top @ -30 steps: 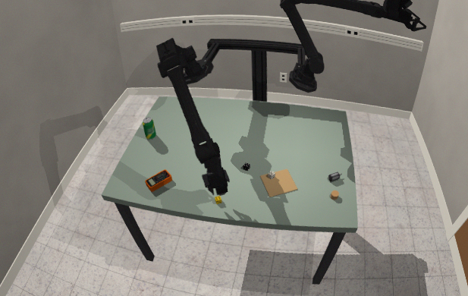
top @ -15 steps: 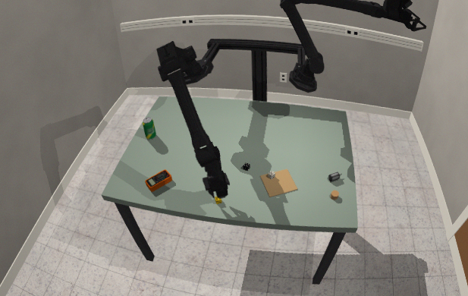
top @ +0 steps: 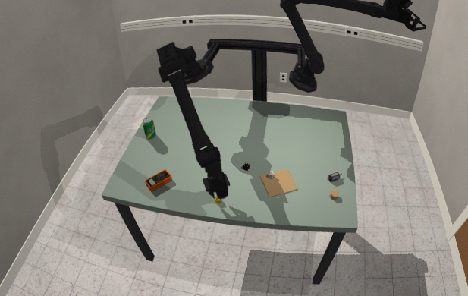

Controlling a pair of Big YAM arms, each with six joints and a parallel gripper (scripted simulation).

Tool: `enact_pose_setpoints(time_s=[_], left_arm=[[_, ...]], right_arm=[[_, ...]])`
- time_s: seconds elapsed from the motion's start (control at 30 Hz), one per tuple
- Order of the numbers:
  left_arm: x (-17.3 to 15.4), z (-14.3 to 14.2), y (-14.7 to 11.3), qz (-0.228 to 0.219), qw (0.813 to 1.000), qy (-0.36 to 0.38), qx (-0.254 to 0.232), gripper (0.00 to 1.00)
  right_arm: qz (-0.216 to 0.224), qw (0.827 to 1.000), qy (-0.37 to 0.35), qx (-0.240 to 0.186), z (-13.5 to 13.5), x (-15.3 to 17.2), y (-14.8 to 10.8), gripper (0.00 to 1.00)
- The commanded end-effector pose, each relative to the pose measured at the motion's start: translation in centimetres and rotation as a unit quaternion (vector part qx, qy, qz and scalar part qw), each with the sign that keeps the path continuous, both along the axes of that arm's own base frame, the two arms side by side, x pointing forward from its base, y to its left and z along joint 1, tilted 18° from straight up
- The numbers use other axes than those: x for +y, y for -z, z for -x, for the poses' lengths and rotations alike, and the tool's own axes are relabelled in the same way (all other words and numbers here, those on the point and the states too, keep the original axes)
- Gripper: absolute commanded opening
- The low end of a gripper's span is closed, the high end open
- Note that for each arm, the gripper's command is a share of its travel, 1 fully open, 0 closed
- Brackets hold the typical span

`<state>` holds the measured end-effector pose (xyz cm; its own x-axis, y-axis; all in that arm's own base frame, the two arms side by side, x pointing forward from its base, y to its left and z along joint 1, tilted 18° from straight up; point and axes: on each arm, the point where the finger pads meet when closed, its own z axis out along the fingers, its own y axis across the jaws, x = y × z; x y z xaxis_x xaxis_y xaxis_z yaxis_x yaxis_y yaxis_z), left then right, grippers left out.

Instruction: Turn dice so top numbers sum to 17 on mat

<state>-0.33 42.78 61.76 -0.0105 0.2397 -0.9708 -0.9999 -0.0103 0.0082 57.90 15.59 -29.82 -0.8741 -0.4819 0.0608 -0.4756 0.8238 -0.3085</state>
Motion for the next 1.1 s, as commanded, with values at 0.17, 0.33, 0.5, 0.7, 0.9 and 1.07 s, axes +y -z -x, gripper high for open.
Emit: enact_pose_setpoints(time_s=[0.17, 0.33, 0.5, 0.7, 0.9, 1.07], left_arm=[[-1.63, 0.39, -2.14, -0.03, 1.0, -0.004, -0.004, 1.0], [-1.63, 0.39, -2.14, -0.03, 1.0, -0.004, -0.004, 1.0], [-1.63, 0.39, -2.14, -0.03, 1.0, -0.004, -0.004, 1.0], [-1.63, 0.39, -2.14, -0.03, 1.0, -0.004, -0.004, 1.0], [-1.63, 0.39, -2.14, -0.03, 1.0, -0.004, -0.004, 1.0], [-1.63, 0.39, -2.14, -0.03, 1.0, -0.004, -0.004, 1.0]], right_arm=[[-0.007, 1.0, 0.0, -0.016, -1.96, -0.04, 0.0, 0.39], [-0.007, 1.0, 0.0, -0.016, -1.96, -0.04, 0.0, 0.39], [-0.007, 1.0, 0.0, -0.016, -2.09, -0.11, -0.01, 0.39], [-0.005, 1.0, 0.001, -0.011, -1.74, -0.38, 0.19, 0.39], [-0.006, 1.0, 0.0, -0.012, -1.91, -0.16, -0.08, 0.39], [-0.005, 1.0, 0.0, -0.011, -1.76, -0.21, -0.02, 0.39]])
